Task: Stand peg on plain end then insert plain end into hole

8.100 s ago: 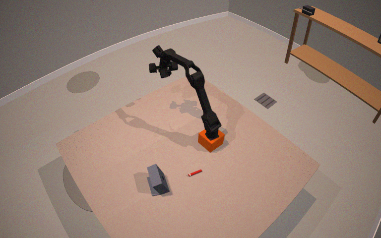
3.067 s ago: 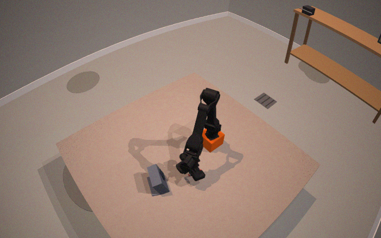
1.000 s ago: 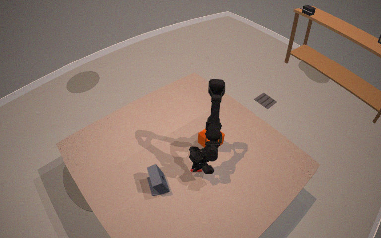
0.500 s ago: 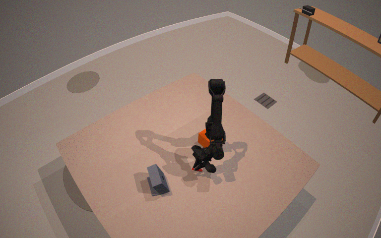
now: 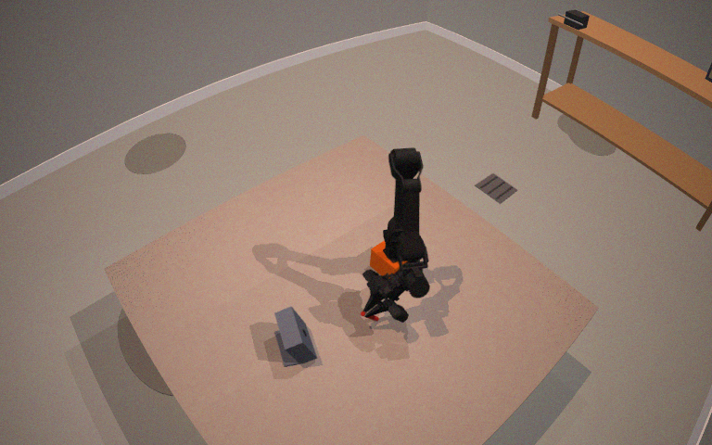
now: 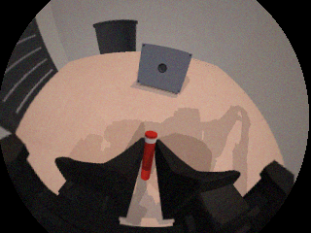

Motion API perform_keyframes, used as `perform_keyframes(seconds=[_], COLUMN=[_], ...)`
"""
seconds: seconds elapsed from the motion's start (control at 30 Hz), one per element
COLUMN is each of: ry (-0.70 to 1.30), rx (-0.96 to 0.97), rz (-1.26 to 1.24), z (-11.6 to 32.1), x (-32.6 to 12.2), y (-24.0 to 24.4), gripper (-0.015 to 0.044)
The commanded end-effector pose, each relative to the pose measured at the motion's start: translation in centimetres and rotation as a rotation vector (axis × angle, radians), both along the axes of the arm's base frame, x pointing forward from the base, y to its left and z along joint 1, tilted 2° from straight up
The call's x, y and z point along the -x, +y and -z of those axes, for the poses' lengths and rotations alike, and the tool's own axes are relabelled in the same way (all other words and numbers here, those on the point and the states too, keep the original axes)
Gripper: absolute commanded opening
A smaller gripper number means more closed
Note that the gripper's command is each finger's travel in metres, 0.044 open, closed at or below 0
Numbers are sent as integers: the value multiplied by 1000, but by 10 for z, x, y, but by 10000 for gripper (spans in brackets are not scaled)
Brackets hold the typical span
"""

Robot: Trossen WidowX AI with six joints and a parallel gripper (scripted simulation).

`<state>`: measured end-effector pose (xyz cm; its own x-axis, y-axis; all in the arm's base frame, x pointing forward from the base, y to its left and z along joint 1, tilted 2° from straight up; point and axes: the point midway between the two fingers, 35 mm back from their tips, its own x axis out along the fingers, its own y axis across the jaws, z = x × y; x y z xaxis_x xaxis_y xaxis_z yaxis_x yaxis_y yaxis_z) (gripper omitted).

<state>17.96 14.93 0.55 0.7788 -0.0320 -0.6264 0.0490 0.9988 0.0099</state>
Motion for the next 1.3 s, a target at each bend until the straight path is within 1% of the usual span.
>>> perform_keyframes(seconds=[0.0,1.27], ry=[-27,-352], rx=[10,27], rz=[5,7], z=[2,3], x=[3,30], y=[-3,-2], gripper=[50,50])
